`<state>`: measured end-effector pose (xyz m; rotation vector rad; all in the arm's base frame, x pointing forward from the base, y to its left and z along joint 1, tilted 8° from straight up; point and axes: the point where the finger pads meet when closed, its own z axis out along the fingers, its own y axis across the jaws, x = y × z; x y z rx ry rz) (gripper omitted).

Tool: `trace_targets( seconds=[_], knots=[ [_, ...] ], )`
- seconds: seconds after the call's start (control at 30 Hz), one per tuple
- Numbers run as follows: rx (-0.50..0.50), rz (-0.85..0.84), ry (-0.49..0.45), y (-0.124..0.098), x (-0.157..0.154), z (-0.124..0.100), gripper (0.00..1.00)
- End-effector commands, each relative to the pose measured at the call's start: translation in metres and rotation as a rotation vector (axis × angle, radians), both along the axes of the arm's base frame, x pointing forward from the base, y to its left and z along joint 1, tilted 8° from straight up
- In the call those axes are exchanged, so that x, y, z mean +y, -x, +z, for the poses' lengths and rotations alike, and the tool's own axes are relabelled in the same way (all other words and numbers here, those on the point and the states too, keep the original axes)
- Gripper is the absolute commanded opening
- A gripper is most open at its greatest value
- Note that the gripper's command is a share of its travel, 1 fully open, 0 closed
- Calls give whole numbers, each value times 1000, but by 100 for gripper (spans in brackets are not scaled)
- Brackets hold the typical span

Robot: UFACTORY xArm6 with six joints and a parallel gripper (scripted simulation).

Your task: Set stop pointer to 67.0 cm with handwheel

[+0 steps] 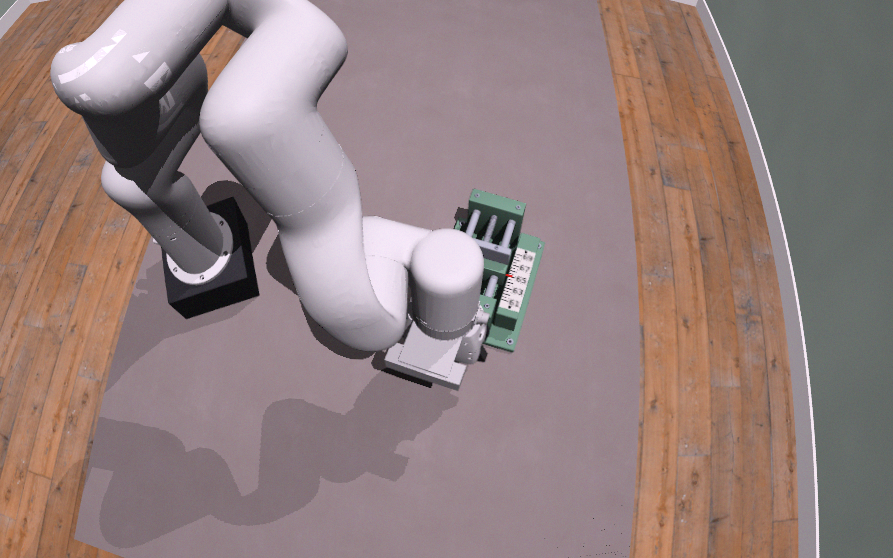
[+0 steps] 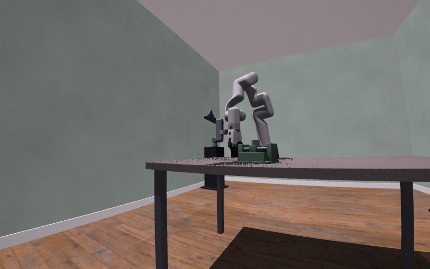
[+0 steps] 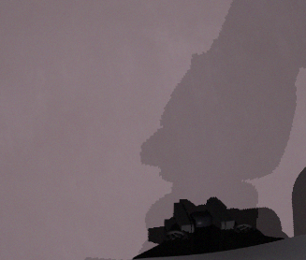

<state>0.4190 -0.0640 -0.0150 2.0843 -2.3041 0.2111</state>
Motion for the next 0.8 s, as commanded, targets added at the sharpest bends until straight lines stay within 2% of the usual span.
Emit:
trace_targets(
  seconds=[0.0,0.37,0.77],
  knots=[
    [-2,0,0,-5,-1,0,6],
    [-2,0,0,-21,-2,6,6],
    [-2,0,0,-36,-1,29,6]
  ],
)
